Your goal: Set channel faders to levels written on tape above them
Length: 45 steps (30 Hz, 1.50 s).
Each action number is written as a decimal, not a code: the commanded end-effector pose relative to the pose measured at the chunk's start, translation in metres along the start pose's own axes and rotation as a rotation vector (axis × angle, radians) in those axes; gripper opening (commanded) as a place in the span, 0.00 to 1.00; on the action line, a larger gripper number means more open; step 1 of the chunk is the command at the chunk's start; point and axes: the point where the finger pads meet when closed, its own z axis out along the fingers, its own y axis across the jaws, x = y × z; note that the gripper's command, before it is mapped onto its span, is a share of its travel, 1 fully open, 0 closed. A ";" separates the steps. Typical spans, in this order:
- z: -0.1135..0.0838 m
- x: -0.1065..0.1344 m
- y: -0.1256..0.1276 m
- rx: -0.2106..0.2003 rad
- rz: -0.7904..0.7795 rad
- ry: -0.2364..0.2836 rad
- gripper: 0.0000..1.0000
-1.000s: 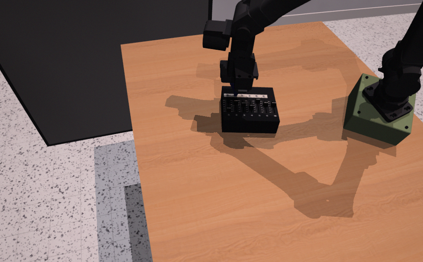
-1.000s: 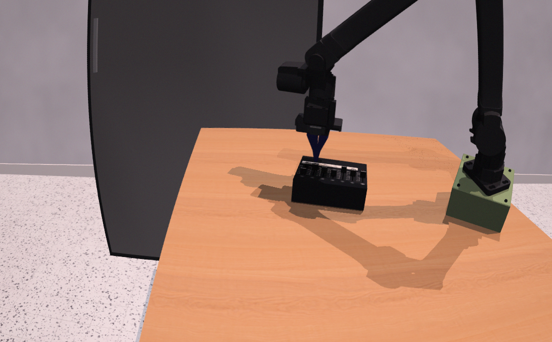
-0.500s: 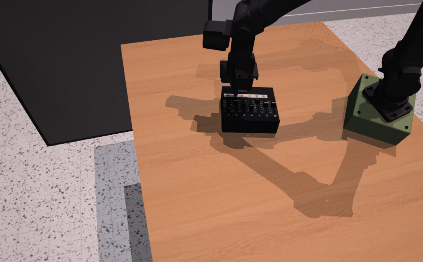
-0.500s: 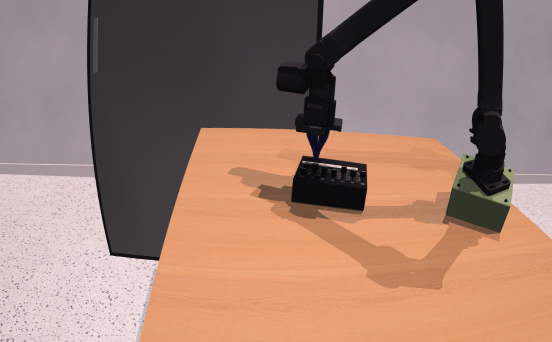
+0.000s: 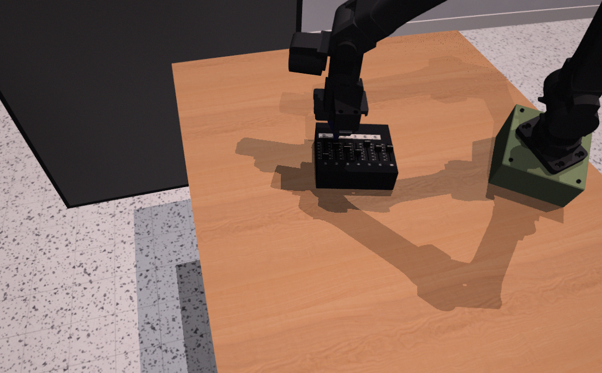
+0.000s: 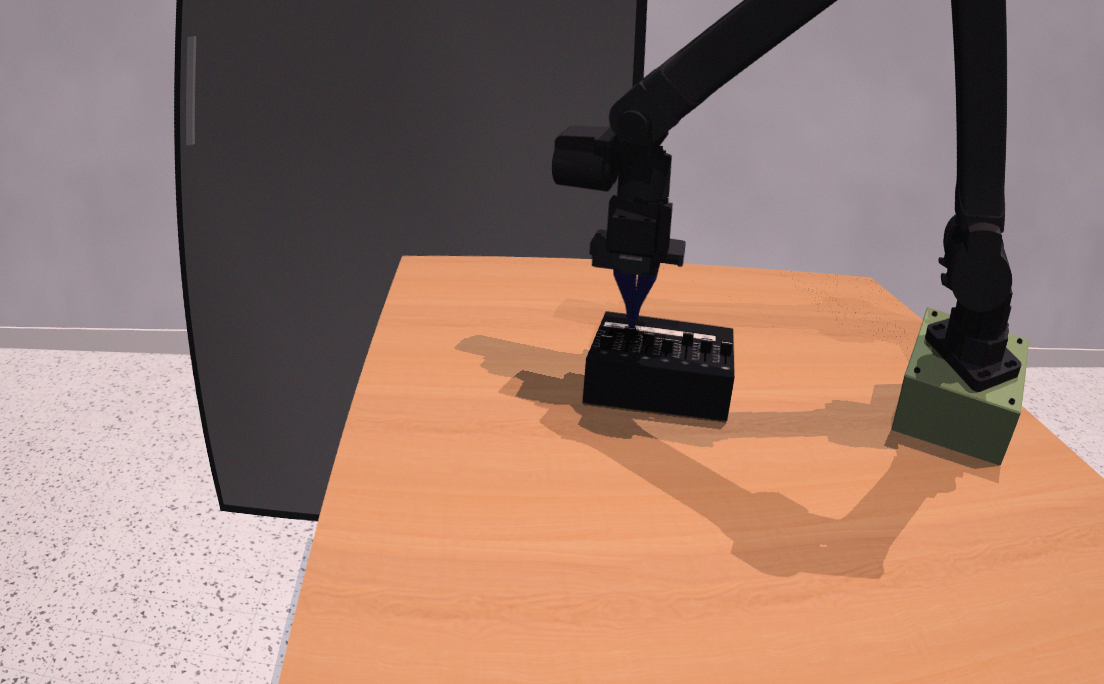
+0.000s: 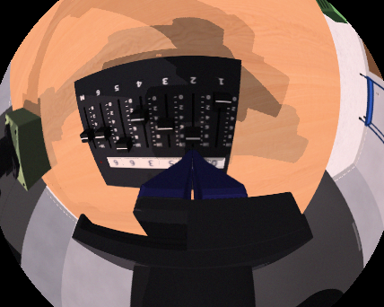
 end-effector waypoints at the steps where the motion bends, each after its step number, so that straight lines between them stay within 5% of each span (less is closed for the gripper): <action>1: 0.000 -0.006 -0.008 0.012 -0.004 -0.002 0.00; 45: -0.009 -0.026 -0.006 0.031 -0.012 0.001 0.00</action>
